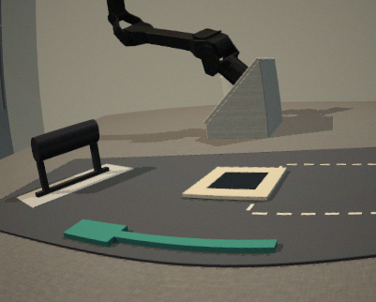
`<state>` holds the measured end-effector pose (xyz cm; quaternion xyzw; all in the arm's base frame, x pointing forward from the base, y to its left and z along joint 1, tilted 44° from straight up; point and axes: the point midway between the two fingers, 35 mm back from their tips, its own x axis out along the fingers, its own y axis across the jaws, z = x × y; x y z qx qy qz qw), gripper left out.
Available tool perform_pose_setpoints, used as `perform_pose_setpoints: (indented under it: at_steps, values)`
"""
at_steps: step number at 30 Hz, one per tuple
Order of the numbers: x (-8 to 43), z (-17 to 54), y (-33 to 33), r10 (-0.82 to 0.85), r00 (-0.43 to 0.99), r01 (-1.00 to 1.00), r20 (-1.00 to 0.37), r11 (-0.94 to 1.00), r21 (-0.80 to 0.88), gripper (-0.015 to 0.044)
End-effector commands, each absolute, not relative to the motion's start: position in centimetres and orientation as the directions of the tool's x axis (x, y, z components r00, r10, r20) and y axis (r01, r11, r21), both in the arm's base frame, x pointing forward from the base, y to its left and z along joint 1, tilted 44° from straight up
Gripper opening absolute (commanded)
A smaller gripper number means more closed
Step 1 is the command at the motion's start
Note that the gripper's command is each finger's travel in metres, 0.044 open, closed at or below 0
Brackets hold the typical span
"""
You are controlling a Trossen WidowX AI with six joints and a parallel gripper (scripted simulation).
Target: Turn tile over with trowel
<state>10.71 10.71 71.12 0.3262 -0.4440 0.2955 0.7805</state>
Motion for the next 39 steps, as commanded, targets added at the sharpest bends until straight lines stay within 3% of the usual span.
perform_pose_setpoints:
  at_steps: [1,20,39]
  values:
    - [13.2,70.0,13.1,0.219,0.499,-0.707,0.839,0.663,0.248,0.0270]
    - [24.6,63.1,18.2,0.284,0.759,-0.482,0.586,0.850,0.212,0.0270]
    - [34.2,55.1,17.7,0.196,0.937,-0.250,0.288,0.954,0.164,0.0270]
